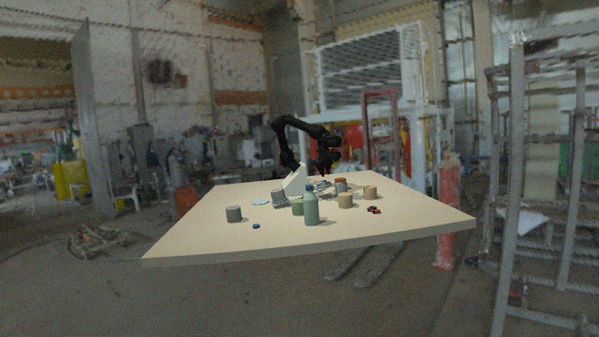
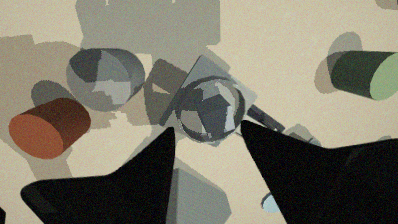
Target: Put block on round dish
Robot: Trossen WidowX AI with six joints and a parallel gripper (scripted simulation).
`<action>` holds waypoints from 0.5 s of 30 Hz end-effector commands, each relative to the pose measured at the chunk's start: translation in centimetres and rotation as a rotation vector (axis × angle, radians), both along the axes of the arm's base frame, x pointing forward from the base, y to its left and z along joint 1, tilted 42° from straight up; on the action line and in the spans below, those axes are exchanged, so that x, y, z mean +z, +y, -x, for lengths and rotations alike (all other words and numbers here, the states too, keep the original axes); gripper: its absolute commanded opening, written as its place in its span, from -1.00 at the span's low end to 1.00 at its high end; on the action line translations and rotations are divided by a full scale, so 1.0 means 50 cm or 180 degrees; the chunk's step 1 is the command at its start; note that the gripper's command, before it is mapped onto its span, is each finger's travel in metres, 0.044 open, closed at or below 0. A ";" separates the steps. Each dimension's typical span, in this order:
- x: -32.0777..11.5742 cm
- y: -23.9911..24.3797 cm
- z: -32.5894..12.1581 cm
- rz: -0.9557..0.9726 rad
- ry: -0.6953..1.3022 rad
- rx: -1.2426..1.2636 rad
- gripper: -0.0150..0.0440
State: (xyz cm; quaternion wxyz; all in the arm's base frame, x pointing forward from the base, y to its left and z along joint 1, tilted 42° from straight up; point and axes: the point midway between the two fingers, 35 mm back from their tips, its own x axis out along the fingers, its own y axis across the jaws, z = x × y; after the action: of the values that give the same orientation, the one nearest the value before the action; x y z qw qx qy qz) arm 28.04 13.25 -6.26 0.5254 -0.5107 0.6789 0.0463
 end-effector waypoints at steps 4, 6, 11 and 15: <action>0.023 -0.018 -0.006 0.0090 0.0428 0.0494 0.39; 0.025 -0.020 -0.007 0.0099 0.0477 0.0547 0.39; 0.018 -0.026 -0.008 0.0099 0.0477 0.0547 0.39; 0.003 -0.040 -0.009 0.0101 0.0477 0.0547 0.39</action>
State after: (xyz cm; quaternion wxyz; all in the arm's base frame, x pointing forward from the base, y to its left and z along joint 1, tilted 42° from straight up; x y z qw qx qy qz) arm 28.67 11.73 -5.75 0.4647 -0.5670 0.6697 0.1186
